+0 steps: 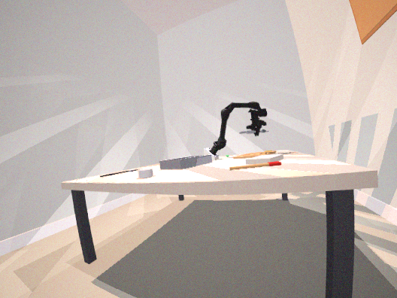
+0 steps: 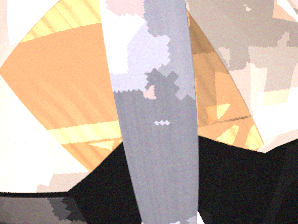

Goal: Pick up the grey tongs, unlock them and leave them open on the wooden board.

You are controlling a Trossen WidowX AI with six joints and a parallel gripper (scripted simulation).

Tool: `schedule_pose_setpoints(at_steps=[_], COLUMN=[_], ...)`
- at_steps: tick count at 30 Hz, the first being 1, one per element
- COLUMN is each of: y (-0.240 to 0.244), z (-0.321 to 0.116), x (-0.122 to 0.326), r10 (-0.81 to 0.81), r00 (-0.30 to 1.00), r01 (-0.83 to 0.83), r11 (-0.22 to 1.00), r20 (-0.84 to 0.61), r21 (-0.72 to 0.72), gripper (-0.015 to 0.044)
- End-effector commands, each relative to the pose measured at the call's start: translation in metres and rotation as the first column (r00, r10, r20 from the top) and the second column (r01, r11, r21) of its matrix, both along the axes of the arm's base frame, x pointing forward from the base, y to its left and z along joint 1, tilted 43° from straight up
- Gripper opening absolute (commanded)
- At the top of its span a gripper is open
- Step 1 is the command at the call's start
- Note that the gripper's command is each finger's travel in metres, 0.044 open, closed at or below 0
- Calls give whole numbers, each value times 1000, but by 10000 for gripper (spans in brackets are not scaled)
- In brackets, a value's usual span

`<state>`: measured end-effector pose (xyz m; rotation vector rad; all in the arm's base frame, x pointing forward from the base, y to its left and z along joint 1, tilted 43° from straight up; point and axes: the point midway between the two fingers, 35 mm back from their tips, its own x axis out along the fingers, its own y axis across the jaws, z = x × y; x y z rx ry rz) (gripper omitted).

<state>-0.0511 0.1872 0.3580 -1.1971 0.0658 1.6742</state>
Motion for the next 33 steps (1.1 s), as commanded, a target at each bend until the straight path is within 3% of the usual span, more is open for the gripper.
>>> schedule_pose_setpoints(at_steps=[1,17,33], y=[-2,-7,-10], z=[1,-15,-21], x=[1,6,7], r10=[9,54,128], r00=[1000,985,945], r01=[-9,-59,-121], r11=[1000,998,992], r20=[-7,-163,-303], r21=[8,-27,40], gripper=[-150,-150,-150])
